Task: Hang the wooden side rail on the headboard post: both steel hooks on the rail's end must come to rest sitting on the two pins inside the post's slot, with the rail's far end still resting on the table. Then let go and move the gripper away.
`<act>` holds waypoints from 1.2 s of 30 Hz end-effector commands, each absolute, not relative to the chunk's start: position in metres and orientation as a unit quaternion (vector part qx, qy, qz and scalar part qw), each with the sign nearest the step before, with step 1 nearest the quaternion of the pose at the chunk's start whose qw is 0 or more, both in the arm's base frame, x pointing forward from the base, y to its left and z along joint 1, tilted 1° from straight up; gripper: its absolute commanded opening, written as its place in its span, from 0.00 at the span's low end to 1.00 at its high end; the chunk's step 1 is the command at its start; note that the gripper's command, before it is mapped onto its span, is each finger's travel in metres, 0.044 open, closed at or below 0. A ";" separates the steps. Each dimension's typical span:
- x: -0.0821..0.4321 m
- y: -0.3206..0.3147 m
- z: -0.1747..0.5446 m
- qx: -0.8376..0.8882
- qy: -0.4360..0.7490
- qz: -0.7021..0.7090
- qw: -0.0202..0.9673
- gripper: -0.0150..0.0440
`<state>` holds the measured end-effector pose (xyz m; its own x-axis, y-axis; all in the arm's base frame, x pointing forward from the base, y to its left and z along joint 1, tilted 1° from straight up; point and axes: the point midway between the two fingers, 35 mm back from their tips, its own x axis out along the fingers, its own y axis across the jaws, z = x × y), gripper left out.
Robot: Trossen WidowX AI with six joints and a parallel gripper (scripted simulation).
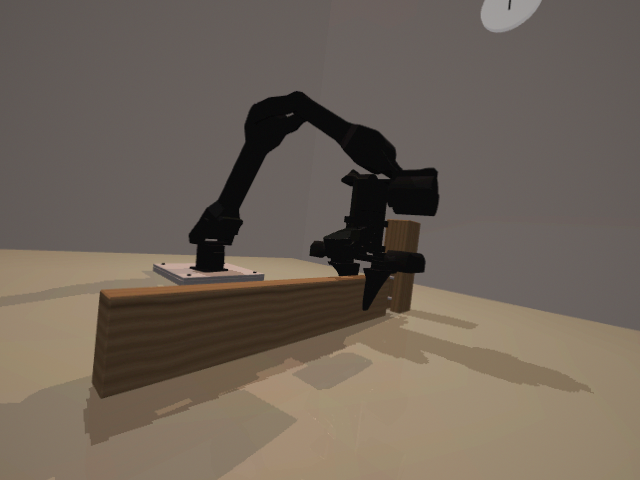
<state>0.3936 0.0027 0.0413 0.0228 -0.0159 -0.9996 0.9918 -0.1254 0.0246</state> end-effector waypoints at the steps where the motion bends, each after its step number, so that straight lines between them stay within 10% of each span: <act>1: 0.390 0.003 0.041 0.542 0.446 -0.539 0.465 0.25; 36: 0.383 0.005 0.041 0.543 0.445 -0.538 0.465 0.25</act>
